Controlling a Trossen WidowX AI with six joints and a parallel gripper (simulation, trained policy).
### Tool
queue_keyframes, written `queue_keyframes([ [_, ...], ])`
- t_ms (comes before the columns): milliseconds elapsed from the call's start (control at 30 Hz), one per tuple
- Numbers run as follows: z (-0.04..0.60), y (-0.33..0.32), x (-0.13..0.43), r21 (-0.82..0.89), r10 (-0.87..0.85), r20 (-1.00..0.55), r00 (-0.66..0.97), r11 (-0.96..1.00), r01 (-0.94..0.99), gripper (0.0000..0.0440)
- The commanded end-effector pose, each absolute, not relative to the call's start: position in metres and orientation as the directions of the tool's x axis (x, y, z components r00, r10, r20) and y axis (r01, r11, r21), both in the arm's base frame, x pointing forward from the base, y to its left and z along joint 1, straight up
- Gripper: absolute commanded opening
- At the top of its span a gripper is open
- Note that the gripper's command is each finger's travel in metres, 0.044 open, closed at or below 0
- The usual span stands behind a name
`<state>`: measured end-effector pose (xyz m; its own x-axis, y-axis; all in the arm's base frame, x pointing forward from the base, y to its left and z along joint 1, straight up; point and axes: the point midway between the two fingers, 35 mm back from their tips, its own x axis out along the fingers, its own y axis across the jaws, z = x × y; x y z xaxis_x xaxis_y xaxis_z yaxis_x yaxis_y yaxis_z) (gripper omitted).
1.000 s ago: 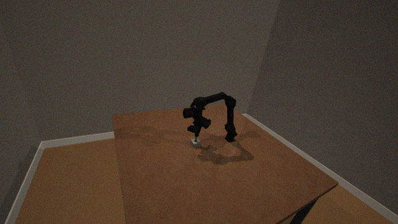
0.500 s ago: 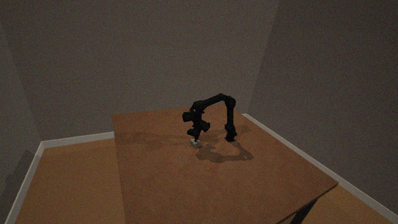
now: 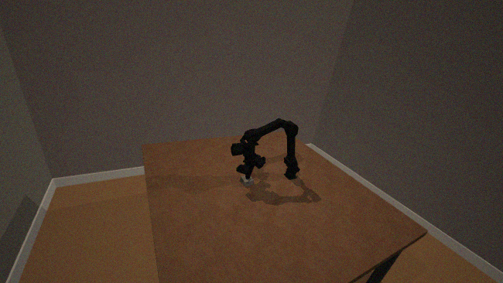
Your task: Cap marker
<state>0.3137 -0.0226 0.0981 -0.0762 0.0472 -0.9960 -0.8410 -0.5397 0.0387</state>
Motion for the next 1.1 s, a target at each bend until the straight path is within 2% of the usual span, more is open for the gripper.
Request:
queue_keyframes([
  [0,0.086,-0.018,0.300,0.081,0.068,-0.988,-0.141,-0.546,-0.834,0.0101],
  [333,0.086,-0.018,0.299,0.083,0.069,-0.987,-0.144,-0.546,-0.834,0.0160],
  [500,0.087,-0.015,0.290,0.088,0.090,-0.983,-0.162,-0.546,-0.833,0.0222],
  [567,0.087,-0.013,0.288,0.086,0.097,-0.982,-0.165,-0.544,-0.834,0.0252],
  [800,0.090,-0.011,0.284,0.058,0.112,-0.984,-0.141,-0.542,-0.838,0.0431],
  [1067,0.106,-0.008,0.294,-0.027,0.125,-0.991,-0.046,-0.529,-0.848,0.0440],
])
